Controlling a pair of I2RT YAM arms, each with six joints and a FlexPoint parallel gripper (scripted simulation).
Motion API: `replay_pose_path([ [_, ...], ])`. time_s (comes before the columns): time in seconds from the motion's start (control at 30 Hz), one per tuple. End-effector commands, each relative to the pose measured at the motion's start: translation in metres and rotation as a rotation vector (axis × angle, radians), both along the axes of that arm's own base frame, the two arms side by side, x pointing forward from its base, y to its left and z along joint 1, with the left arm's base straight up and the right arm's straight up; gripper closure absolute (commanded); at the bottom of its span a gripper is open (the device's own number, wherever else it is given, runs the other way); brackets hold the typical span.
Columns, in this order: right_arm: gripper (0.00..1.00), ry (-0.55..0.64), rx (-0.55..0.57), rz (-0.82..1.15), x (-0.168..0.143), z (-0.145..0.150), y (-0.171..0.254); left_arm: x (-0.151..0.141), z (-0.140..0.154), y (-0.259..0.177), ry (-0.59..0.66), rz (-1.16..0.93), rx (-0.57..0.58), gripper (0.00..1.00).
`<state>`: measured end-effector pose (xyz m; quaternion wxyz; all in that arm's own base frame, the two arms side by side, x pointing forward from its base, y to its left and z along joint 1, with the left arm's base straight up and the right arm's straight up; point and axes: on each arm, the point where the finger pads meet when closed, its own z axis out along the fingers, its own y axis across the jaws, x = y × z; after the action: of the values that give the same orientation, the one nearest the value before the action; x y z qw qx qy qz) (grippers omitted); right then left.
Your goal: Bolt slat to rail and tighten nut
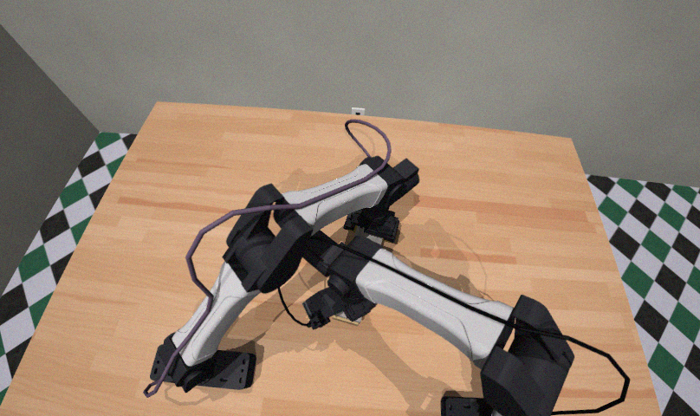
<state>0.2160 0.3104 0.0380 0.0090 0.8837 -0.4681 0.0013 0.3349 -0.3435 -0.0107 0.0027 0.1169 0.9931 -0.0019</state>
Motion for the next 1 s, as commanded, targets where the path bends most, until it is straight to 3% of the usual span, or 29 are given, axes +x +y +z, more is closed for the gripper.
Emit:
replay_pose_path([
  [0.0,0.64,-0.019,0.052,0.004,0.004,0.02,0.007,0.003,0.007,-0.002,-0.014,0.0,-0.014,0.33],
  [0.13,0.64,-0.003,0.03,0.004,0.002,0.007,0.004,0.003,0.007,-0.002,-0.014,0.0,-0.014,0.33],
  [0.97,0.64,-0.004,0.031,0.004,0.002,0.002,0.004,0.003,0.007,-0.002,-0.014,0.0,-0.014,0.33],
])
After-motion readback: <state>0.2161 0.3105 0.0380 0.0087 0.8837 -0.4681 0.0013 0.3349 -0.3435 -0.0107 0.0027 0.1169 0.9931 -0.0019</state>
